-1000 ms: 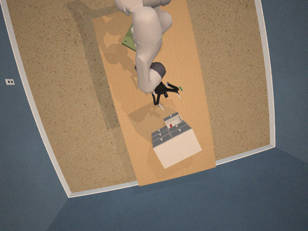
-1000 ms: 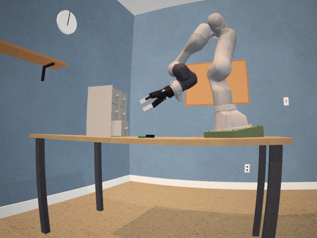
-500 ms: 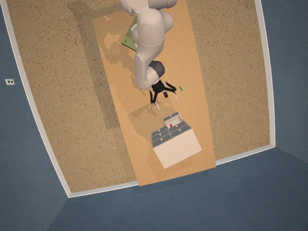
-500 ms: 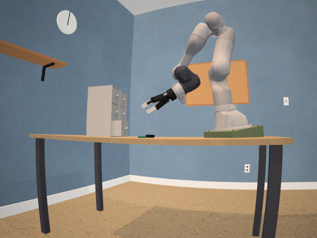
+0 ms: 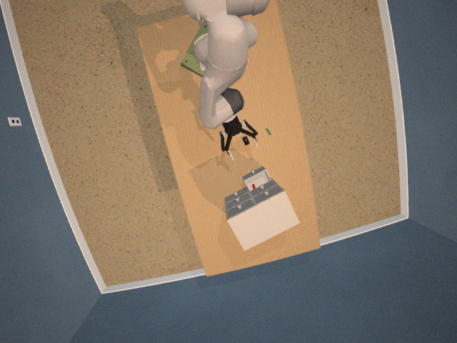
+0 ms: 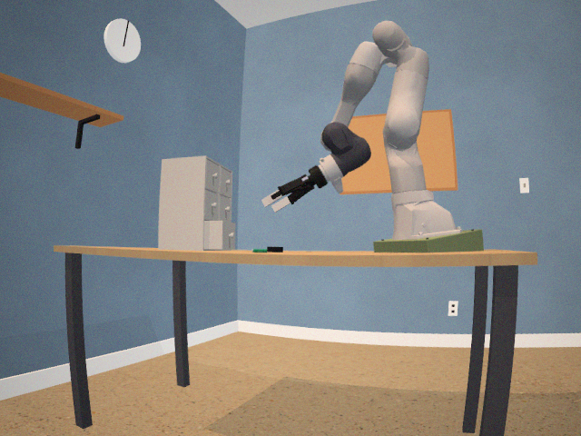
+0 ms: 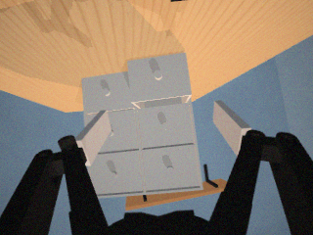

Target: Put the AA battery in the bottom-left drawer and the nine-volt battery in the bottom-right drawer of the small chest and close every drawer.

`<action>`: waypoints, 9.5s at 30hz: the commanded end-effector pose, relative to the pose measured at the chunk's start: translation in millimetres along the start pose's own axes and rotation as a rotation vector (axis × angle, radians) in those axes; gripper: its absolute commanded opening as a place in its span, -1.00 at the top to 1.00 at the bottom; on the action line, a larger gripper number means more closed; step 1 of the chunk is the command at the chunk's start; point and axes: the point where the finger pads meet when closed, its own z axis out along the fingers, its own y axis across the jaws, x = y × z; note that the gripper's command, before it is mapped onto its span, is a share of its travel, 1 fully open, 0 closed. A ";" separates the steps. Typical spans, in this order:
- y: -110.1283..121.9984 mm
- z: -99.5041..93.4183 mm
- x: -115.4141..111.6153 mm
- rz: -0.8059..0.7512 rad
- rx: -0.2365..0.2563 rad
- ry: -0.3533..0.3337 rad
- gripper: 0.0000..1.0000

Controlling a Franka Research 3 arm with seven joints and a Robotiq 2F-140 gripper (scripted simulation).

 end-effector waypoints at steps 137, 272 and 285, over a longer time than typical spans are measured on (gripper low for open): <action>-2.4 103.1 44.7 -0.042 0.004 -0.005 1.00; -1.5 151.8 17.3 -0.042 0.004 -0.005 1.00; -1.1 171.2 6.0 -0.042 0.004 -0.005 1.00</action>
